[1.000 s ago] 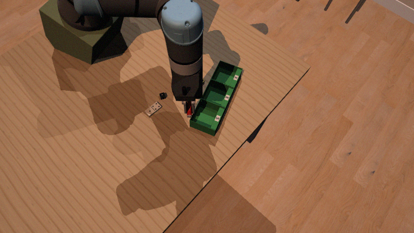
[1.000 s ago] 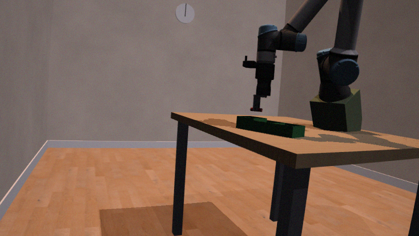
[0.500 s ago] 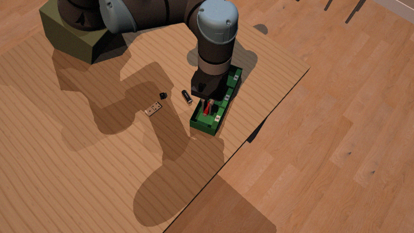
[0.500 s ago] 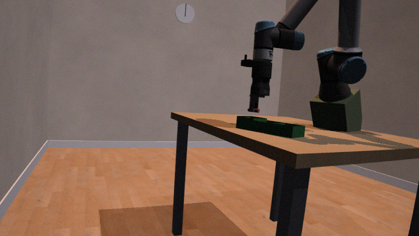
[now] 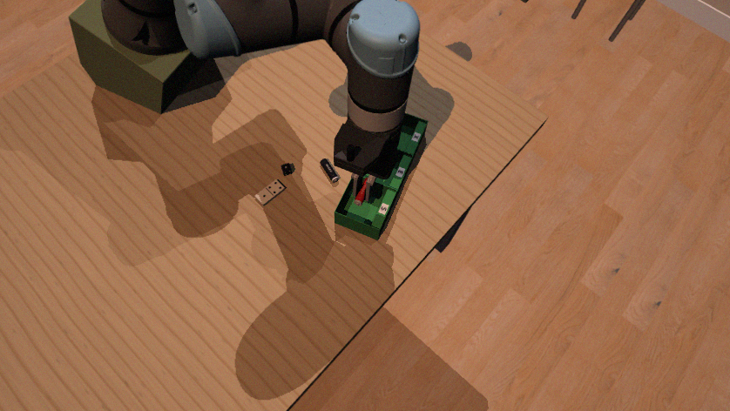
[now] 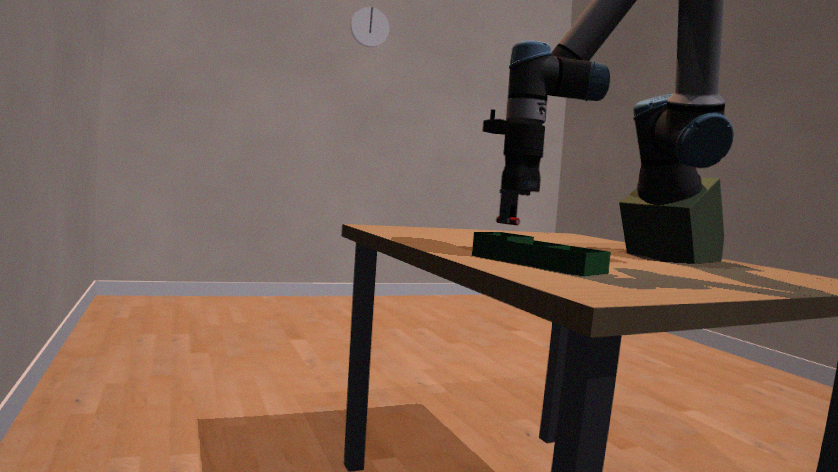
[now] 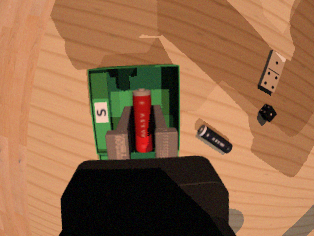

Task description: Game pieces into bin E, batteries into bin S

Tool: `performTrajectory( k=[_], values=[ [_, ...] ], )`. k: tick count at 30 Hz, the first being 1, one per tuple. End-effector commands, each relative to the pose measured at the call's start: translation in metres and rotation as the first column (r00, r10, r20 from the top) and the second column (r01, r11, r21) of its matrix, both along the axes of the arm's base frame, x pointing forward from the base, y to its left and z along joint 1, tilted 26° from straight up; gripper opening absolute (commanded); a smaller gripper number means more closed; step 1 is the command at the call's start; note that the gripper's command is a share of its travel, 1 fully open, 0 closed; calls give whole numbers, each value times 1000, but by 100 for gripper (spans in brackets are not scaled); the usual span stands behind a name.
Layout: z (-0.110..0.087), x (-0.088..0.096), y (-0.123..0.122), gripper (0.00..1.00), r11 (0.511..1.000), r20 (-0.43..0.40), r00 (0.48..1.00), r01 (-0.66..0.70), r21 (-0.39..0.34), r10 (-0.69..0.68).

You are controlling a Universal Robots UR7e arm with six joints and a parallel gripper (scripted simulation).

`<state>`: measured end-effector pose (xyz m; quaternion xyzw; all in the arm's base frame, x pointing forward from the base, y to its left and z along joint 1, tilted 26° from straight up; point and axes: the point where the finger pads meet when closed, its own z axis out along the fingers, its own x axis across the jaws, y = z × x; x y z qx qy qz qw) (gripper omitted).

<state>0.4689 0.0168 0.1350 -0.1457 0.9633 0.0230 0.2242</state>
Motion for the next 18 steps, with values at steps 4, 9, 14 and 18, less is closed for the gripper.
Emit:
performTrajectory(
  k=[4,9,14,18],
  values=[
    [0,0,0,31,1000,1,1000,0,0,0],
    [0,0,0,31,1000,1,1000,0,0,0],
    [-7,3,0,31,1000,1,1000,0,0,0],
    [-12,6,1,31,1000,1,1000,0,0,0]
  ],
)
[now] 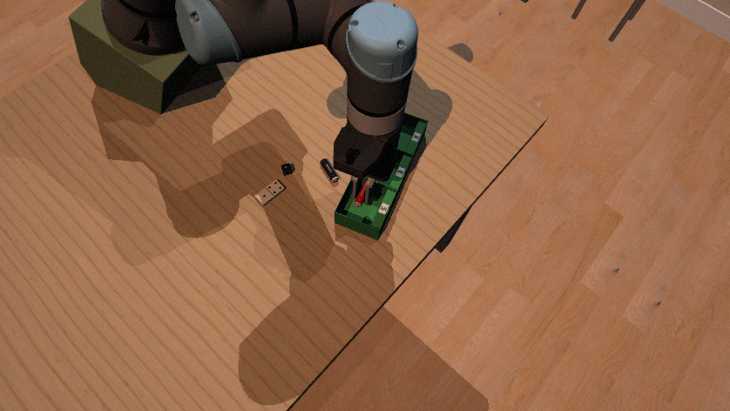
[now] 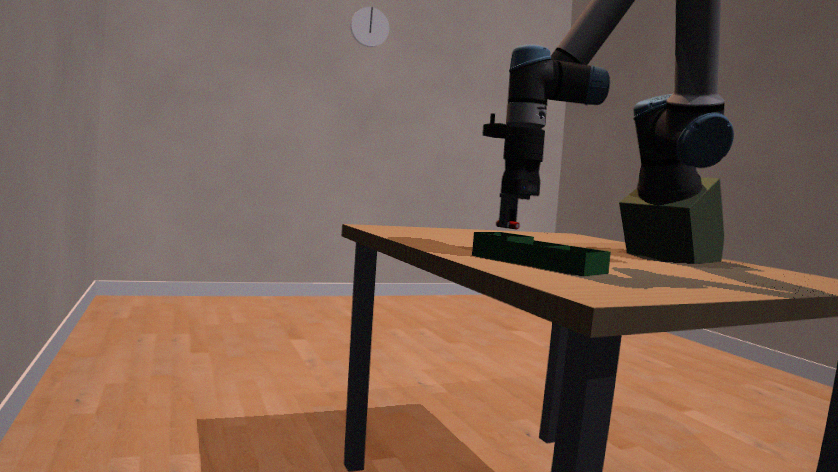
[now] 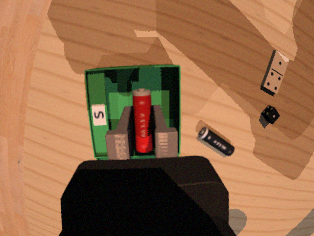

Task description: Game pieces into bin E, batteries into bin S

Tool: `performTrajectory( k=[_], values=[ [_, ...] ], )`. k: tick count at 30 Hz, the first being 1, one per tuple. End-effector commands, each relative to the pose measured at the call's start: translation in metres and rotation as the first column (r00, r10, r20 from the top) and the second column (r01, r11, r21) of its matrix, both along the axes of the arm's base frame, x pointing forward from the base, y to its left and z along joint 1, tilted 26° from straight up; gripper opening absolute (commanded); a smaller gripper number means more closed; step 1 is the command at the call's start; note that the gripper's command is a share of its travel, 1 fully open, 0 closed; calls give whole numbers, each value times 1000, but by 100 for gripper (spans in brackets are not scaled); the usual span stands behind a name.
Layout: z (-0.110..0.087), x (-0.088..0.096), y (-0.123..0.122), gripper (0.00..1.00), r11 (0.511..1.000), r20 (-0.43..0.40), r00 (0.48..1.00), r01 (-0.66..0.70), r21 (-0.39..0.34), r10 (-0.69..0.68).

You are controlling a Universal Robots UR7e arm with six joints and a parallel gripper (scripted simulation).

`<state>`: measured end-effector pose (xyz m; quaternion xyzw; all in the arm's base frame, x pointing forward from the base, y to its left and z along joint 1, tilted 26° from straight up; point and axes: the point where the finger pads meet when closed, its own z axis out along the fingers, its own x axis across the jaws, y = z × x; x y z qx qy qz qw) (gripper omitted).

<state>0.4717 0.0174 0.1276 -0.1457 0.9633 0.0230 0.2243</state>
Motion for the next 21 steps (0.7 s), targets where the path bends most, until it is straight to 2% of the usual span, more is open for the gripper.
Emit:
performTrajectory(
  k=[1,21],
  values=[
    [-7,4,1,31,1000,1,1000,0,0,0],
    [-38,19,5,31,1000,1,1000,0,0,0]
  ],
)
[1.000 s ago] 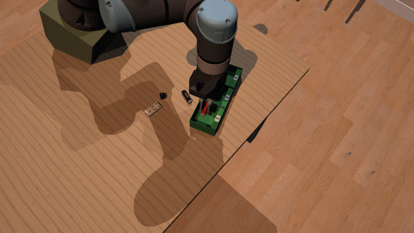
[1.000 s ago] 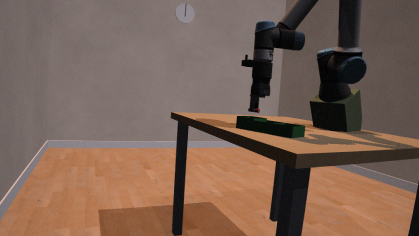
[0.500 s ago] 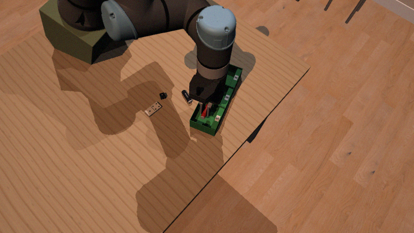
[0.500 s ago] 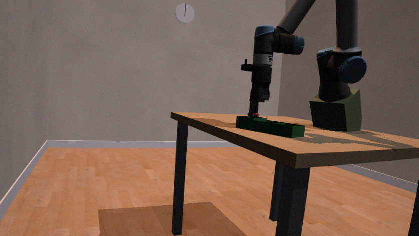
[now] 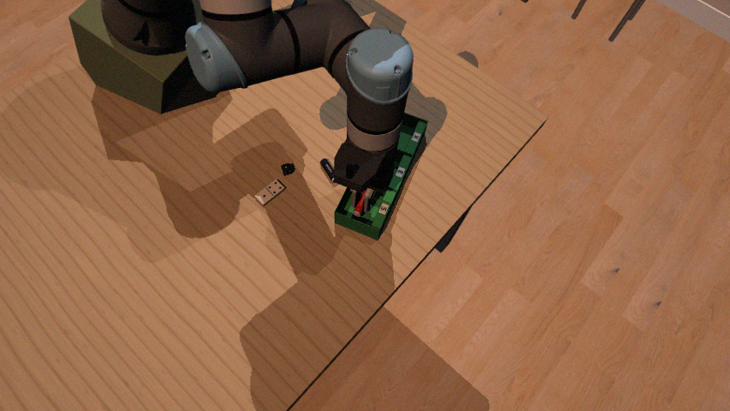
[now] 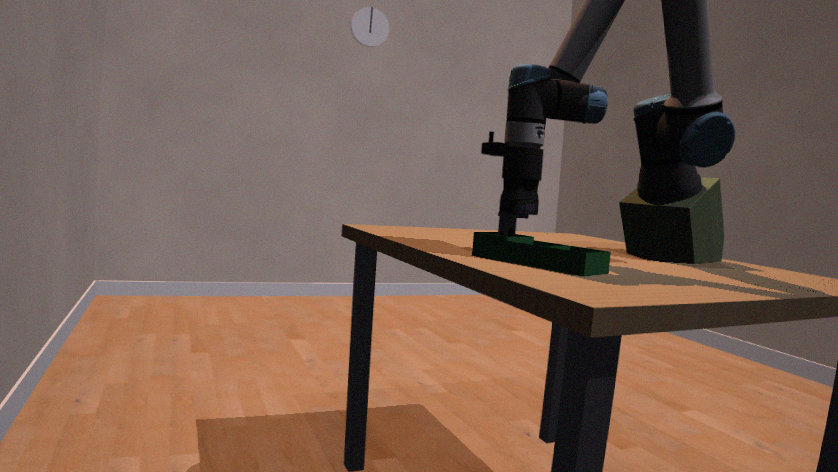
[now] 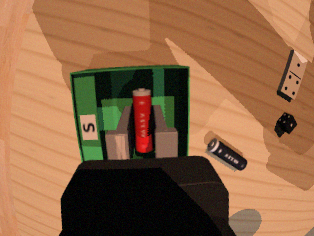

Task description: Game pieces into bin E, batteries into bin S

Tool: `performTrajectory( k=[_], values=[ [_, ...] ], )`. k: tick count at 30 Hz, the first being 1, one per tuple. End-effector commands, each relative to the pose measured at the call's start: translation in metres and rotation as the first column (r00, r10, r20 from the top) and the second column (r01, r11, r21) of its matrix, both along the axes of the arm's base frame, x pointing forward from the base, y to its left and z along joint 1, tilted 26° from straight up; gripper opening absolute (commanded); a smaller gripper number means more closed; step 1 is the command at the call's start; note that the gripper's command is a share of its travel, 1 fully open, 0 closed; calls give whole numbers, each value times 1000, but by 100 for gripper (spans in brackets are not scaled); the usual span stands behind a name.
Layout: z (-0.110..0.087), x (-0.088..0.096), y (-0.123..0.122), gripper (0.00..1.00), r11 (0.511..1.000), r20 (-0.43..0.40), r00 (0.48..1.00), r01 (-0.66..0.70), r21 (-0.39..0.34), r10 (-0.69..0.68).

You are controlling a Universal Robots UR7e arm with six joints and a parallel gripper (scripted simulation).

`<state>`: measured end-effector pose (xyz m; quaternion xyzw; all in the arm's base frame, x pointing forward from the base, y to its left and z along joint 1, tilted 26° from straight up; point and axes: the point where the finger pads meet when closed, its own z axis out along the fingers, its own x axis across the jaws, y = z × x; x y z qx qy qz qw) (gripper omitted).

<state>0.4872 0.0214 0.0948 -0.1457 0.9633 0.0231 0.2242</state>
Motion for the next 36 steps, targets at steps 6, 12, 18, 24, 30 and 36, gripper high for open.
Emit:
performTrajectory(
  k=[6,12,18,24,30,36],
  values=[
    [-6,3,1,31,1000,1,1000,0,0,0],
    [-6,4,1,31,1000,1,1000,0,-1,0],
    [-6,3,1,60,1000,1,1000,0,0,0],
    [-6,4,1,60,1000,1,1000,0,0,0],
    [-6,4,1,60,1000,1,1000,0,0,0],
    [-2,2,0,60,1000,1,1000,0,-1,0]
  ],
)
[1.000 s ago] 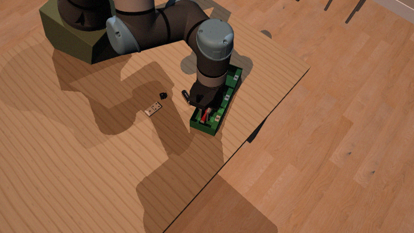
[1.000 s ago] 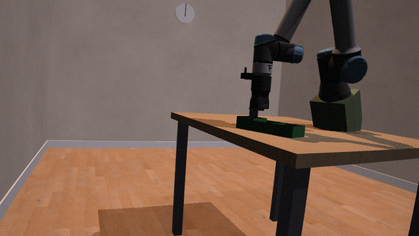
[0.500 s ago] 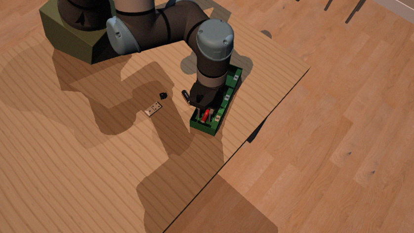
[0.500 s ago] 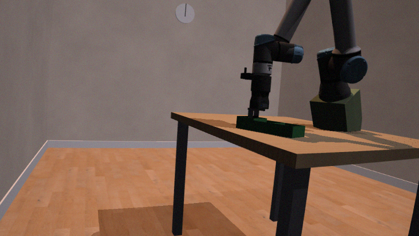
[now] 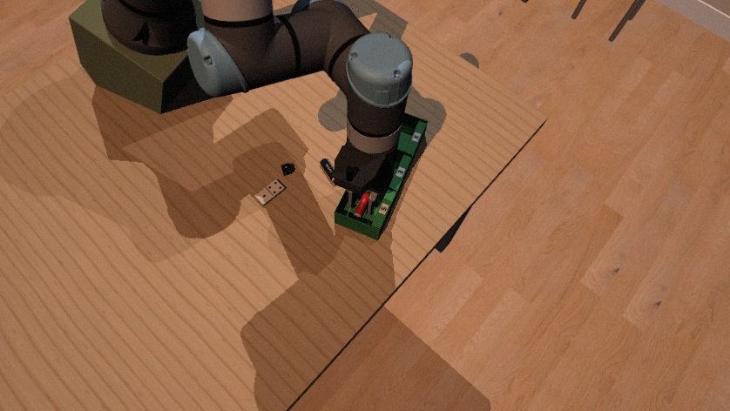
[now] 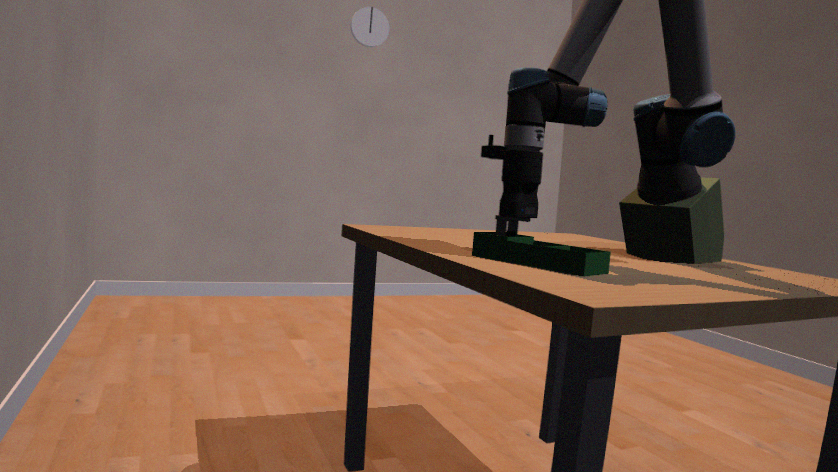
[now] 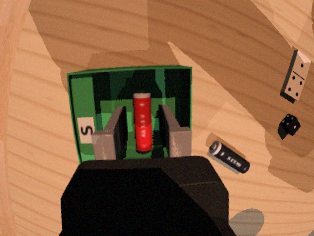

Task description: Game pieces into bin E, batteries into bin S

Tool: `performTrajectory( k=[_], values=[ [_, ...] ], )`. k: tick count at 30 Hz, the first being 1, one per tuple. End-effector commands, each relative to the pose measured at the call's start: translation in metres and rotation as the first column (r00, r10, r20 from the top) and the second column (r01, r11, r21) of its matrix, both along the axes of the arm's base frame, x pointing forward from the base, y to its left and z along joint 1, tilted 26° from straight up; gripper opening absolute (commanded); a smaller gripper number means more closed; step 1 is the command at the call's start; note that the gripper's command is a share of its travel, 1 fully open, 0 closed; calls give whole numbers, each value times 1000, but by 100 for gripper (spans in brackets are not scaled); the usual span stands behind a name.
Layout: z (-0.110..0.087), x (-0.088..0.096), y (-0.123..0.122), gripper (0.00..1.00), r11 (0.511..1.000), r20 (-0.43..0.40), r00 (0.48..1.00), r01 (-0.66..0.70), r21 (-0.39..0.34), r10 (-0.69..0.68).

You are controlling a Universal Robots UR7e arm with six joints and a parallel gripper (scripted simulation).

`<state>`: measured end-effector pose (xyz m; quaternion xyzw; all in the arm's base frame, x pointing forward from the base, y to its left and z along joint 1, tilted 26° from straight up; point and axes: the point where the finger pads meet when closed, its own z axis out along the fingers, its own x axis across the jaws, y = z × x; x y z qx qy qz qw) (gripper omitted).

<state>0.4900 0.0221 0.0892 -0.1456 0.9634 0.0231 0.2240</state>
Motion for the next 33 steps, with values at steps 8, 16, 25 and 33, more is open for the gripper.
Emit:
performTrajectory(
  k=[8,16,25,33],
  values=[
    [11,-4,-1,60,1000,2,1000,0,-1,0],
    [20,-9,-2,60,1000,2,1000,0,-1,0],
    [35,-16,-4,60,1000,2,1000,0,-1,0],
    [46,-21,-6,60,1000,2,1000,0,-1,0]
  ],
)
